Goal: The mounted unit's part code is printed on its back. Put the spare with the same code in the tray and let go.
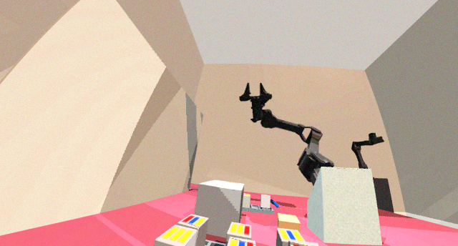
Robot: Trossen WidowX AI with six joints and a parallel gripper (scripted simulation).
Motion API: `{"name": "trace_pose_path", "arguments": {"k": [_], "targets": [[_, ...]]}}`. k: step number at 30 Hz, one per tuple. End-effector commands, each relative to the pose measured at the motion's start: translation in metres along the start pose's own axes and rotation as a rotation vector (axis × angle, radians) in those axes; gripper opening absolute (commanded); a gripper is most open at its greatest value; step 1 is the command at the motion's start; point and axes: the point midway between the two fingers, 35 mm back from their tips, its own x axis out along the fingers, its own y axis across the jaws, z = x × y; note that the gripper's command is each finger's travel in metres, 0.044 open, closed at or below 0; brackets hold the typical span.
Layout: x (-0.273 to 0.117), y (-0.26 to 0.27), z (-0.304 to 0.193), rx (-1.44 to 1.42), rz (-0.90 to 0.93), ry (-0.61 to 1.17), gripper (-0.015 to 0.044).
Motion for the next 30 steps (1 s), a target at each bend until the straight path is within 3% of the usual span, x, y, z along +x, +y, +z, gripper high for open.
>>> {"name": "trace_pose_path", "arguments": {"k": [1,8,16,24,30], "targets": [[0.0,0.0,0.0,0.0,0.0,0.0,0.0426],[0.002,0.01,-0.003,0.075,0.023,0.017,0.044],[0.017,0.139,-0.011,0.917,0.333,0.269,0.044],[-0.003,0.266,0.041,1.617,0.733,0.686,0.044],[-0.043,0.333,0.106,1.924,1.078,1.152,0.044]]}}
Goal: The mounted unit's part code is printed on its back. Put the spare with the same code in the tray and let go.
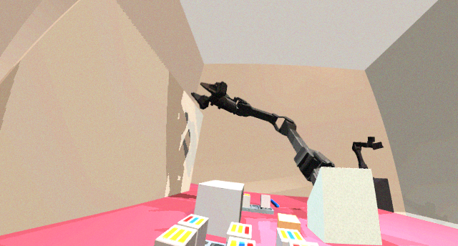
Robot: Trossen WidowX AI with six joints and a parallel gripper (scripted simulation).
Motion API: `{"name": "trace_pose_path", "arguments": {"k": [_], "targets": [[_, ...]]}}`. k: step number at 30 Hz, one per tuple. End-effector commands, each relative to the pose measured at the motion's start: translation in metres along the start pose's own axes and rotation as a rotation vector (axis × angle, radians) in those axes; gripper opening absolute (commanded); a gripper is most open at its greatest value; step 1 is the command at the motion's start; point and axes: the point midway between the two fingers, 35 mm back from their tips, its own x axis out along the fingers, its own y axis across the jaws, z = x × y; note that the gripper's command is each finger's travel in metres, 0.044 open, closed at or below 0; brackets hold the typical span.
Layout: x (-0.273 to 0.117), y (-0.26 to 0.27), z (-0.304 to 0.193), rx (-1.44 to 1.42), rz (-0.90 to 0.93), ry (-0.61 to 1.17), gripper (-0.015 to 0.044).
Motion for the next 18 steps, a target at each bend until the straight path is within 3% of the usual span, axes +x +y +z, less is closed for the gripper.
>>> {"name": "trace_pose_path", "arguments": {"k": [1,7,13,18], "targets": [[0.025,0.021,-0.047,0.244,0.024,0.267,0.044],[0.034,0.057,-0.127,0.549,-0.07,0.754,0.044],[0.005,0.084,-0.194,0.654,-0.41,1.277,0.044],[-0.016,0.084,-0.211,0.563,-0.676,1.468,0.044]]}}
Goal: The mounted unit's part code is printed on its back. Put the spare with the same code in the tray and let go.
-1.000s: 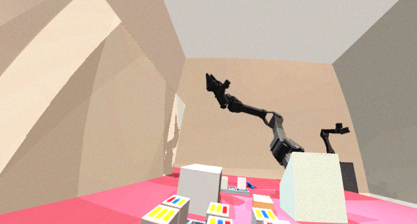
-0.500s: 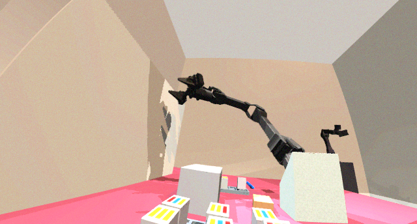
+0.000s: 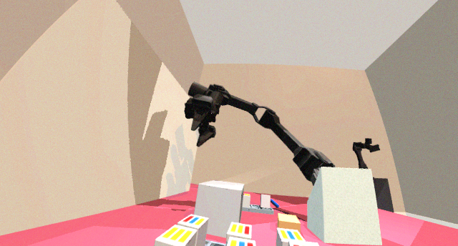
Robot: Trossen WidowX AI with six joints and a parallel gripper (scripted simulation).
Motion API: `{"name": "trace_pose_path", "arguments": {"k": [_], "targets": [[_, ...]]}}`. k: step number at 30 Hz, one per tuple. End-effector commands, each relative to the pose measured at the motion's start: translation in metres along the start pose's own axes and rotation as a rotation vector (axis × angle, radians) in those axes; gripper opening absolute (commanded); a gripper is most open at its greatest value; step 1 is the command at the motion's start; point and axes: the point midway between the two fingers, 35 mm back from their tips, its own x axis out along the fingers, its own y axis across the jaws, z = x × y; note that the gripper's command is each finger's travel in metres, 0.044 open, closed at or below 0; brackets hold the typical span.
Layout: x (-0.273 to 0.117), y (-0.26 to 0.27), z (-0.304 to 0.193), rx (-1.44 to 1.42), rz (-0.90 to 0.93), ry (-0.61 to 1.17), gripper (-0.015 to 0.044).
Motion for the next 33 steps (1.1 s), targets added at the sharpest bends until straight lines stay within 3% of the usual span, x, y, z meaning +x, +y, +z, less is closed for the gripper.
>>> {"name": "trace_pose_path", "arguments": {"k": [1,25,33], "targets": [[0.007,-0.016,-0.02,0.097,-0.328,0.106,0.044],[0.008,-0.013,-0.02,0.077,-0.326,0.11,0.044],[0.068,0.094,-0.038,-0.771,-0.241,0.248,0.044]]}}
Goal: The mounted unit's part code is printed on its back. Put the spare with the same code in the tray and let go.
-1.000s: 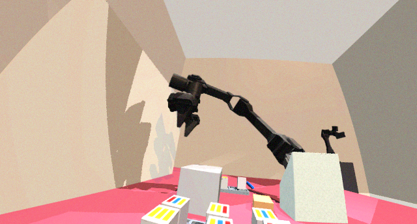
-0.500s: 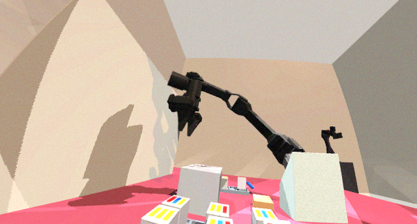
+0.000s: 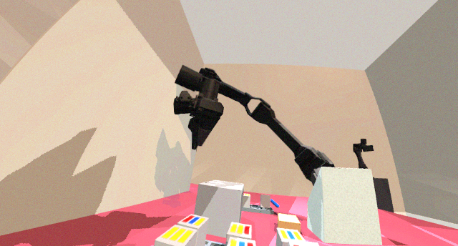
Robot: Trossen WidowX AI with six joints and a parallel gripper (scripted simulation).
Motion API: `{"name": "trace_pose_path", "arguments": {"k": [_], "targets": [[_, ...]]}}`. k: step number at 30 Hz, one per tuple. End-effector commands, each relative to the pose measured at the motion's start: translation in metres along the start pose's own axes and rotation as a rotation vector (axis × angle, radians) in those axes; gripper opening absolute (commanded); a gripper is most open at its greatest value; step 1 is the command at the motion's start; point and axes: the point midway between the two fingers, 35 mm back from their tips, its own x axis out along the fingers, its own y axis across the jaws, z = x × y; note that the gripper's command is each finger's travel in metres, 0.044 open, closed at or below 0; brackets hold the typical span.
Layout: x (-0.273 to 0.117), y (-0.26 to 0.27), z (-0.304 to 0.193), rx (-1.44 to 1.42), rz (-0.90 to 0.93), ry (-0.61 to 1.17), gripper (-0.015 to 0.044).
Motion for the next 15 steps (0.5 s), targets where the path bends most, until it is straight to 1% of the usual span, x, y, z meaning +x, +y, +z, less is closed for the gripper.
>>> {"name": "trace_pose_path", "arguments": {"k": [1,8,15], "targets": [[0.014,0.067,0.013,-0.452,0.006,0.004,0.044],[0.043,0.149,0.017,-1.054,0.012,0.016,0.044],[0.045,0.154,0.017,-1.086,0.013,0.017,0.044]]}}
